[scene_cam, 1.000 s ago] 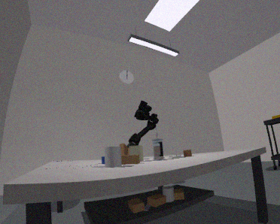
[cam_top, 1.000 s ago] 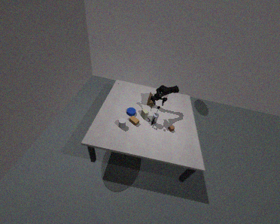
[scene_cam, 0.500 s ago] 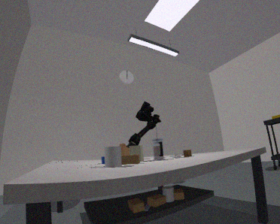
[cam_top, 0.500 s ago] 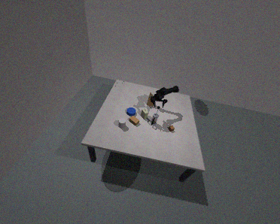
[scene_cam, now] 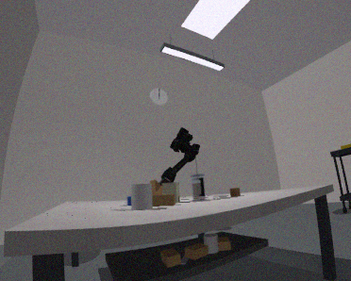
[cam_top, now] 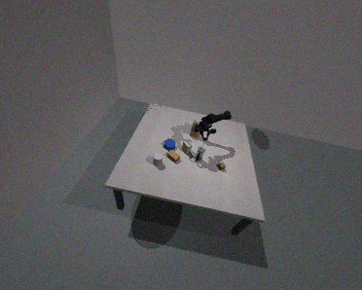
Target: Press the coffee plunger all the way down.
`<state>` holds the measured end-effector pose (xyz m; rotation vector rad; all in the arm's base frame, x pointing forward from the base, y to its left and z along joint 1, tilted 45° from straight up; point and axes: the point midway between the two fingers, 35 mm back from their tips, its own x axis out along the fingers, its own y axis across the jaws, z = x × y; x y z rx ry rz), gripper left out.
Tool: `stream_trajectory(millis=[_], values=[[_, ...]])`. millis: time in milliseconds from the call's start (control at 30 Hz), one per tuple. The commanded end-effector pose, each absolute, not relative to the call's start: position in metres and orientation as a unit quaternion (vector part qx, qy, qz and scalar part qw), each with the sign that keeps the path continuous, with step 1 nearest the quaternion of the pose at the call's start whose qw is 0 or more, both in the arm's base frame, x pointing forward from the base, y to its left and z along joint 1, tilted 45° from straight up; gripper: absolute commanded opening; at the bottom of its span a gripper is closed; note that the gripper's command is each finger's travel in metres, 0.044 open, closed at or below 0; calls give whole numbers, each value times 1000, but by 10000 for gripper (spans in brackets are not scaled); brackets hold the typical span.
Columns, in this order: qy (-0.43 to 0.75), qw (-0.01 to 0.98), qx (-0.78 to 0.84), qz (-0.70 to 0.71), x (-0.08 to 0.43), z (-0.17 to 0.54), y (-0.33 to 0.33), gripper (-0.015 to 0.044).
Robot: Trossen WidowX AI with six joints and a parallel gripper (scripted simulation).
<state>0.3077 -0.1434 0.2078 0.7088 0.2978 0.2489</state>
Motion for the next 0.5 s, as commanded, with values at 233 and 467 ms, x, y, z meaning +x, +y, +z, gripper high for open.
stream_trajectory(millis=[233, 467], values=[[145, 919, 347, 120, 308, 207, -143, 131], [146, 919, 346, 120, 311, 200, -139, 131]])
